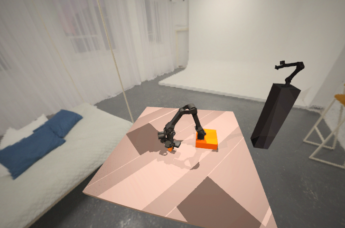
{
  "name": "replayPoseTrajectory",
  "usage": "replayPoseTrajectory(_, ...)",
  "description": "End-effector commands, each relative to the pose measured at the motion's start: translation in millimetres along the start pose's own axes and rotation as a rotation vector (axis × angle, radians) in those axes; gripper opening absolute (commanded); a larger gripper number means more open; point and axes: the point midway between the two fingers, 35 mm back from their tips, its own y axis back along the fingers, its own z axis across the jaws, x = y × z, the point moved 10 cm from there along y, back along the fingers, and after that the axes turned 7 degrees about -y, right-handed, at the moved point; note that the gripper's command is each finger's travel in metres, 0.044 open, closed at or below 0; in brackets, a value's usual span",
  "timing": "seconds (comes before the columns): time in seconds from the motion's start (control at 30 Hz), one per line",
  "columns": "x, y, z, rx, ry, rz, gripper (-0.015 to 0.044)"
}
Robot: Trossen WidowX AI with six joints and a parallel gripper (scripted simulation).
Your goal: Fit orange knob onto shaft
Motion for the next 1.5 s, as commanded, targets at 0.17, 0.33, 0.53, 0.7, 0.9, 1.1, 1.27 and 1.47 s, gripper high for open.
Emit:
replayPoseTrajectory(0.17, 0, -1, 0, -0.002, 0.0, 0.002, 0.026)
replayPoseTrajectory(0.33, 0, -1, 0, -0.002, 0.0, 0.002, 0.026)
replayPoseTrajectory(0.53, 0, -1, 0, -0.002, 0.0, 0.002, 0.026)
replayPoseTrajectory(0.7, 0, -1, 0, -0.002, 0.0, 0.002, 0.026)
replayPoseTrajectory(0.9, 0, -1, 0, -0.002, 0.0, 0.002, 0.0312)
replayPoseTrajectory(1.1, 0, -1, 0, -0.002, 0.0, 0.002, 0.044)
replayPoseTrajectory(1.27, 0, 2, 0, -0.002, 0.0, 0.002, 0.044)
replayPoseTrajectory(1.47, 0, 59, 0, -0.002, 0.0, 0.002, 0.044)
